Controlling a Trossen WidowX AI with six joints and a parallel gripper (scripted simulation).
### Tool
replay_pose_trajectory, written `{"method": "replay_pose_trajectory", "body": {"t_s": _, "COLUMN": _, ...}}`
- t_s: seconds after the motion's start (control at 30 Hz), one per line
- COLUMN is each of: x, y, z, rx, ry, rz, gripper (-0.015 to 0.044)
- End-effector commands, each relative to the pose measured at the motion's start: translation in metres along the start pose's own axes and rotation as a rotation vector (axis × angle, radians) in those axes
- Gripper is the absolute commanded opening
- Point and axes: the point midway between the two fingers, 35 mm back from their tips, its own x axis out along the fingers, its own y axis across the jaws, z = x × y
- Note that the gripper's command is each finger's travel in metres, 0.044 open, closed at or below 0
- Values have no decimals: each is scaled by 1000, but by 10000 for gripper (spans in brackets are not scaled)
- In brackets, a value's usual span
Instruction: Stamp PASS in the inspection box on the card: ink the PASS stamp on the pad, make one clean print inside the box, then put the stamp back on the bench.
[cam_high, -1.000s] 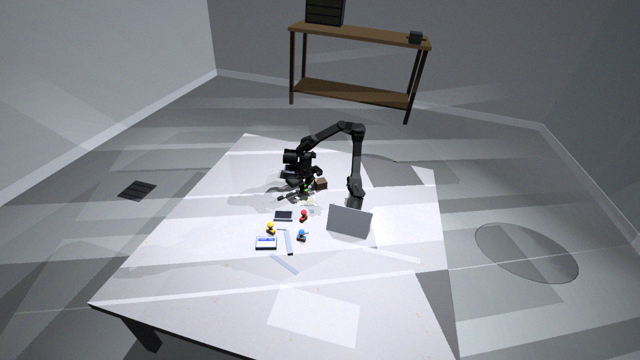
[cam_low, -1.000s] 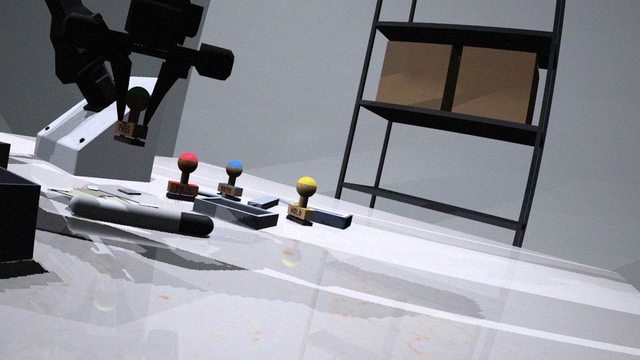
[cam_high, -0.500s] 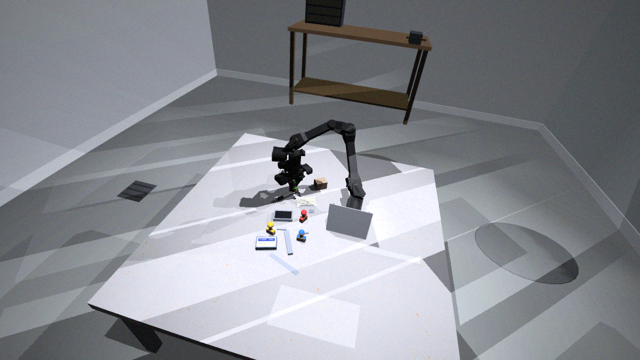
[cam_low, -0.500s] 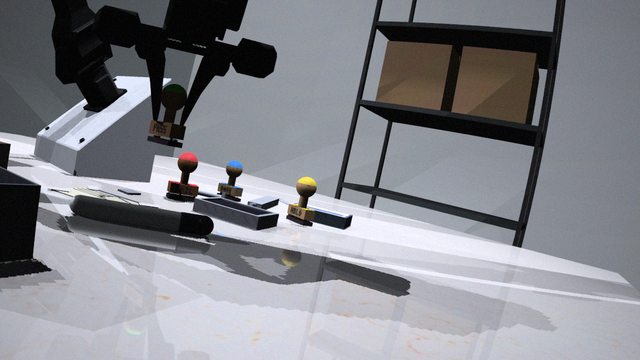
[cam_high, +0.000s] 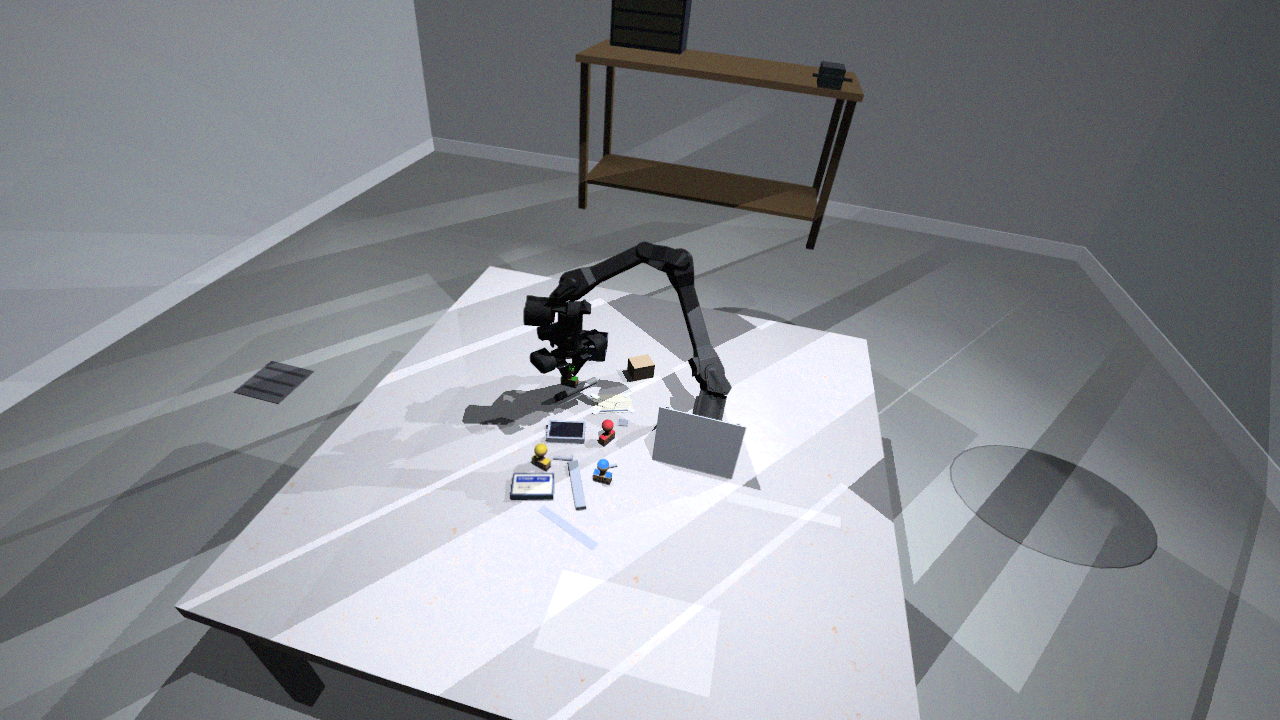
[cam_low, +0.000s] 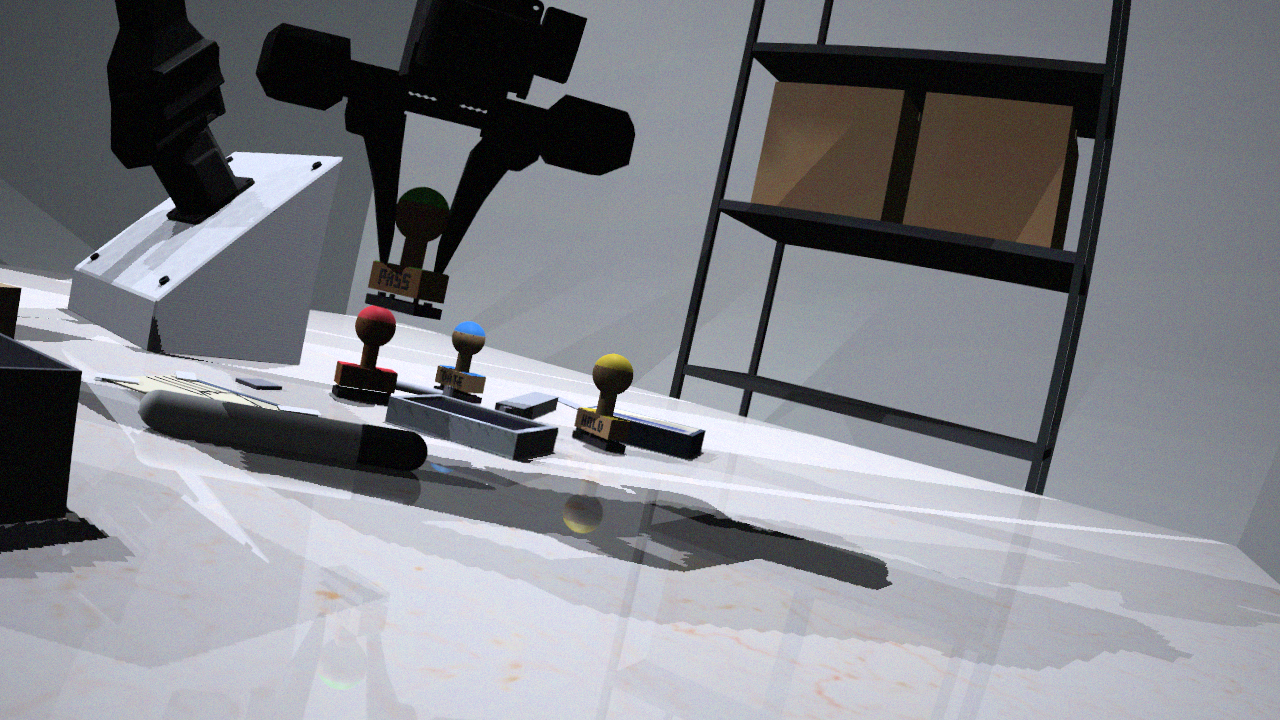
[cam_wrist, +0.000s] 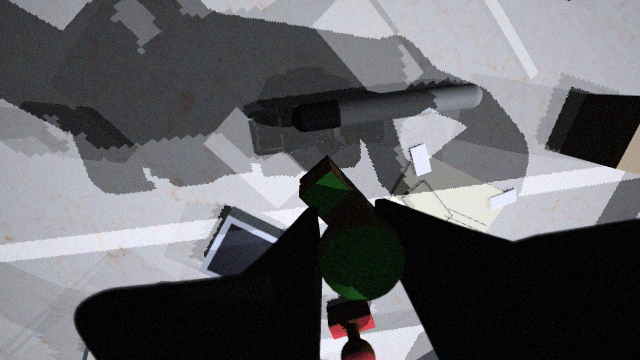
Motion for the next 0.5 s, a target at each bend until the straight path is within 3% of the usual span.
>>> {"method": "replay_pose_trajectory", "body": {"t_s": 0.0, "x": 6, "y": 3, "z": -1, "rx": -4, "ry": 8, "rz": -5, "gripper": 0}}
{"method": "replay_pose_trajectory", "body": {"t_s": 0.47, "x": 29, "y": 4, "z": -1, "rx": -4, "ry": 8, "rz": -4, "gripper": 0}}
